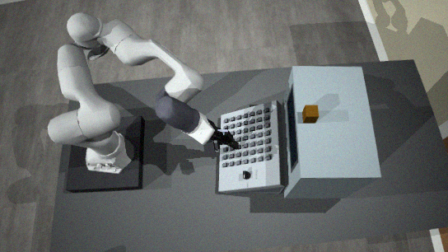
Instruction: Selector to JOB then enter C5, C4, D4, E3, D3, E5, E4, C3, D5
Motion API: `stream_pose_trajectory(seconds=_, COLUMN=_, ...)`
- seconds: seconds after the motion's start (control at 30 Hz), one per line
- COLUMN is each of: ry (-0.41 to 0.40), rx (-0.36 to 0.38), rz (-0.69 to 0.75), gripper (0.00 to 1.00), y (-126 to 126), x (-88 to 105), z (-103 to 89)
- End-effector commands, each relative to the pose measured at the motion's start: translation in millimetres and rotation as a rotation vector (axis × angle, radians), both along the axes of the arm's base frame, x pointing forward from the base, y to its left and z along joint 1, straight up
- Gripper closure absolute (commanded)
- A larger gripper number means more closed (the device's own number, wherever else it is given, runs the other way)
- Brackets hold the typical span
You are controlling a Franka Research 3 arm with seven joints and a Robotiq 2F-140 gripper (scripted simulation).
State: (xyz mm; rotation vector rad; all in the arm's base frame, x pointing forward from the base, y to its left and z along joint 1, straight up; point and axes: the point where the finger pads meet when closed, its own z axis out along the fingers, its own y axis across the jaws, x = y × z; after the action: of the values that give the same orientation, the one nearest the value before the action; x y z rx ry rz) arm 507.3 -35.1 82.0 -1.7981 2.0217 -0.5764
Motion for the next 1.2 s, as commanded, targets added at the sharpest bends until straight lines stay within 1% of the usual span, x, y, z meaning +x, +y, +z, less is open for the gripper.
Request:
stream_pose_trajectory(seconds=0.0, ry=-0.003, rx=-0.003, rz=0.003, gripper=0.90, y=-0.4, x=1.0, z=0.2)
stream_pose_trajectory(seconds=1.17, ry=-0.003, rx=-0.003, rz=0.003, gripper=0.90, y=-0.9, x=5.3, z=-6.6)
